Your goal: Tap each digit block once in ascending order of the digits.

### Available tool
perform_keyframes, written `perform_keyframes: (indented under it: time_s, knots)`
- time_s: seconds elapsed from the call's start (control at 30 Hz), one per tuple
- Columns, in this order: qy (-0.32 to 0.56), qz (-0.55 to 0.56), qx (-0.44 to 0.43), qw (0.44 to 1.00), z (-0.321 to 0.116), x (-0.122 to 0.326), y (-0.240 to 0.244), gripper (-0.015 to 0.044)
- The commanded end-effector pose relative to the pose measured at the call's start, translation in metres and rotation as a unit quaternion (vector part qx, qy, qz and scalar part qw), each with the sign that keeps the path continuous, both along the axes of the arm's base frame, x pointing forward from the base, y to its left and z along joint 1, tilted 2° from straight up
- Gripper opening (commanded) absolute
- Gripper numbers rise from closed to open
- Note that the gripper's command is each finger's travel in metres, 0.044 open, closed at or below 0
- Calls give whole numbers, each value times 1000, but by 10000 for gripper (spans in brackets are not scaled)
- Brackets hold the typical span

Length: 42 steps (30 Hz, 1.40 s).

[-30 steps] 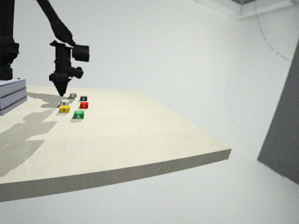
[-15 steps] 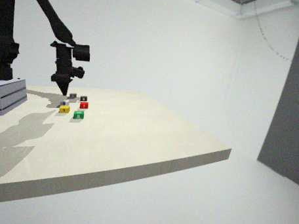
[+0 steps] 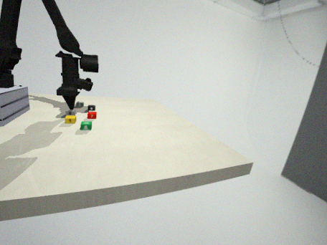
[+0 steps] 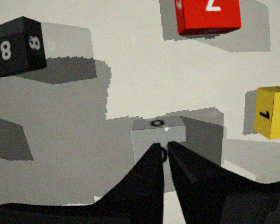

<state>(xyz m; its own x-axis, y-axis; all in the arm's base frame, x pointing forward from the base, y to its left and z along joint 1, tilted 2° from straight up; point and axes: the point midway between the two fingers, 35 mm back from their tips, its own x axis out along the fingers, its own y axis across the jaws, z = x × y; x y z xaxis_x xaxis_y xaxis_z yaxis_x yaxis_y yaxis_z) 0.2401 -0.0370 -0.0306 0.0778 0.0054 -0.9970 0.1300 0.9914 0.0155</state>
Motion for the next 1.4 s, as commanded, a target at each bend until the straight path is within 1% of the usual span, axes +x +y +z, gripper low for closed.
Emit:
perform_keyframes:
  time_s: [0.0, 0.23, 0.37, 0.5, 0.53, 0.63, 0.7, 0.9, 1.13, 1.23, 1.3, 1.37]
  knots:
    - [7, -3, 1, 1000, -8, -3, 1, 20]
    - [7, -3, 1, 1000, -9, -3, 1, 20]
    - [6, -2, 1, 1000, 19, -4, 0, 20]
    - [7, -3, 1, 1000, 24, -4, 0, 20]
    - [6, -3, 1, 1000, 34, -3, 0, 20]
    - [6, -3, 1, 1000, 89, -6, -1, 20]
    - [6, -3, 1, 1000, 102, -9, 0, 20]
    - [6, -3, 1, 1000, 103, -8, -7, 20]
    - [7, -3, -3, 1000, 103, -8, -84, 20]
    - [7, -3, -4, 1000, 103, -9, -92, 20]
    - [8, -1, -4, 1000, 88, -7, -93, 20]
    - [10, 0, -4, 1000, 50, -5, -94, 20]
